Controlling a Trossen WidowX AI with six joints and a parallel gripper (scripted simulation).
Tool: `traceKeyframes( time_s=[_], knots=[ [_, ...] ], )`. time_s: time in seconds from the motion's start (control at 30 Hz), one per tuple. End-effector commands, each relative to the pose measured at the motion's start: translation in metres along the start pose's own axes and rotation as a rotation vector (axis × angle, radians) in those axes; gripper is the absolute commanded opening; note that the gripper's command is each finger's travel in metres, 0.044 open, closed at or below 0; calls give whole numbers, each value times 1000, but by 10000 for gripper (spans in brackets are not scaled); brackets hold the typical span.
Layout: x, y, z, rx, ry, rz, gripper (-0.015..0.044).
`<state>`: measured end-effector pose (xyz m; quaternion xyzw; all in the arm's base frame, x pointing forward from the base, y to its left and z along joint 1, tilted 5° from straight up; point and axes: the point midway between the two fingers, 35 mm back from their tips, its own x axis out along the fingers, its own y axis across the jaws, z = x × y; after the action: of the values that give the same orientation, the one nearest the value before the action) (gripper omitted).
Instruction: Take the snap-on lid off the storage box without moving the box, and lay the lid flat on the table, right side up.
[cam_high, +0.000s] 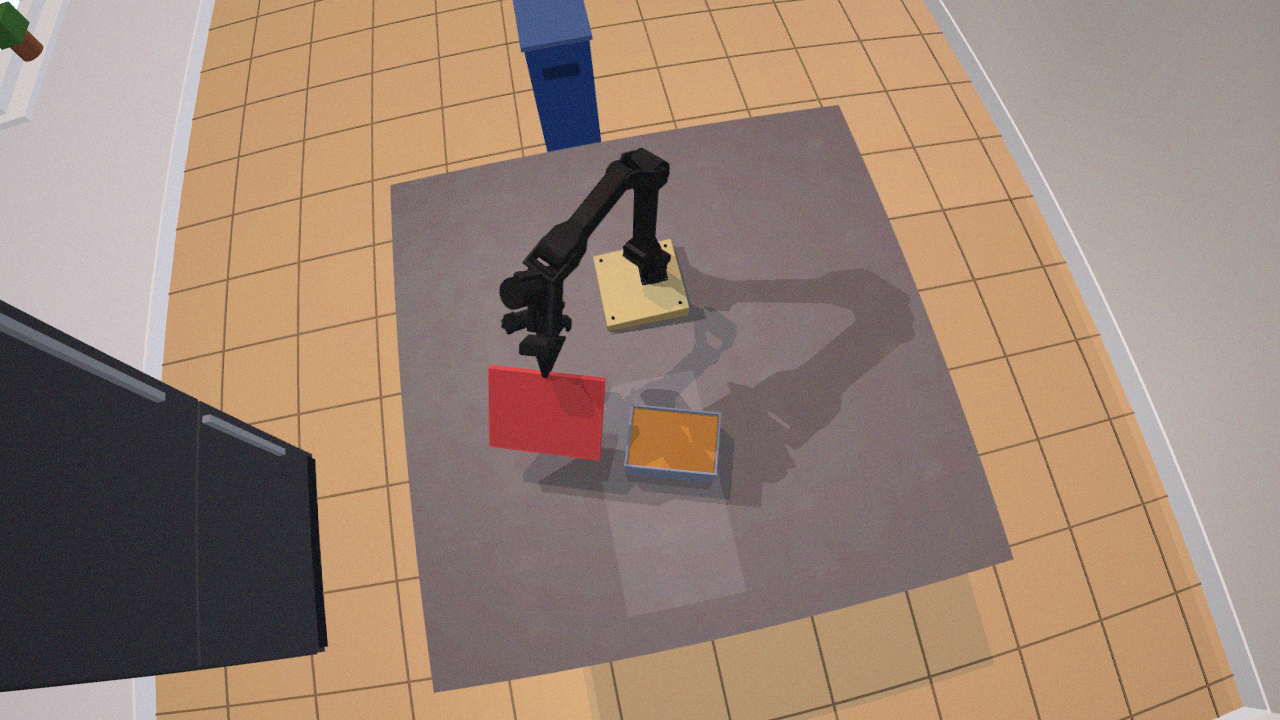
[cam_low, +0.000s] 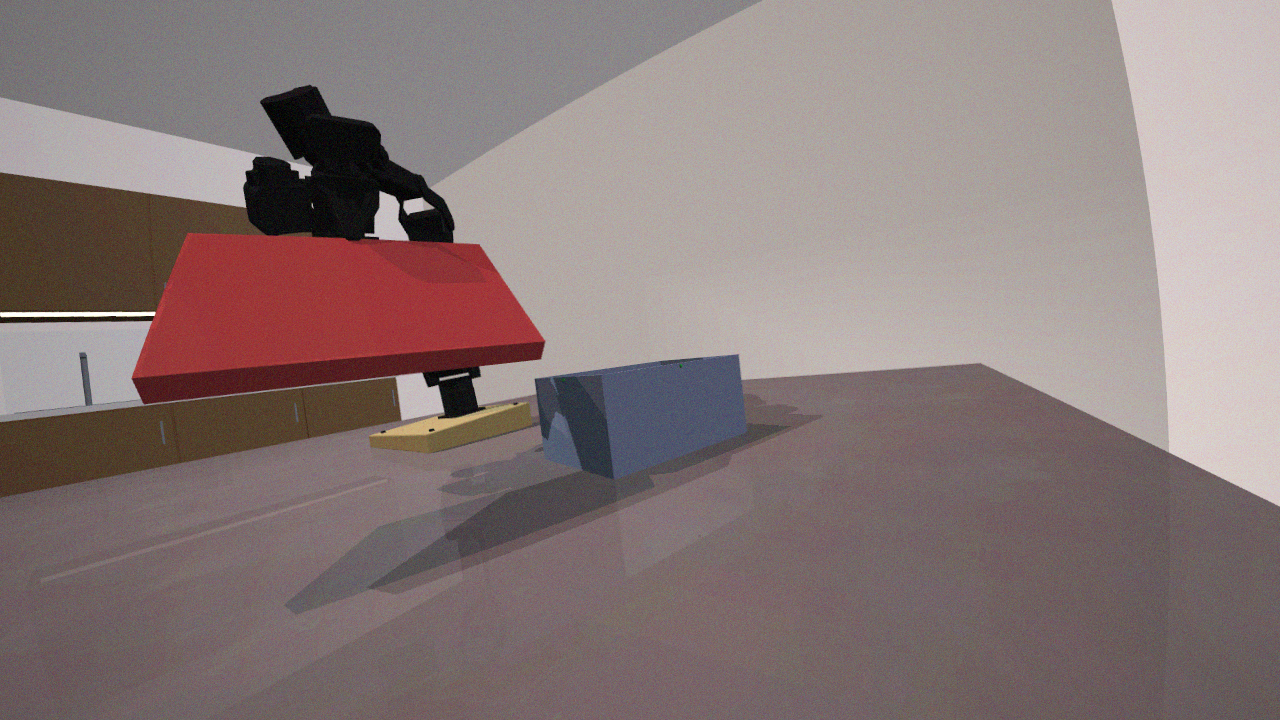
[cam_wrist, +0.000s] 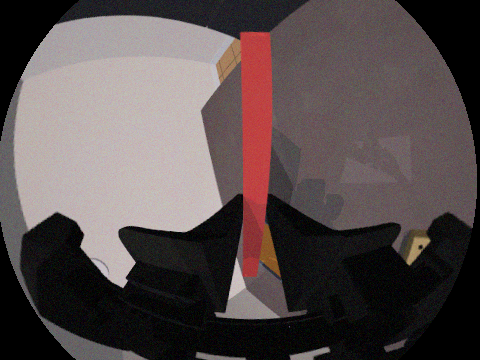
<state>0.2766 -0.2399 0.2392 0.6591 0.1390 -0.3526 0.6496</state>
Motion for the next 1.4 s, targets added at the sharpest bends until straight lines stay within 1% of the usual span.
traceKeyframes(
  time_s=[0.0,1.37],
  knots=[
    [-3,5,7,-9,0,16,0],
    [20,-24,5,-9,0,15,0]
  ],
)
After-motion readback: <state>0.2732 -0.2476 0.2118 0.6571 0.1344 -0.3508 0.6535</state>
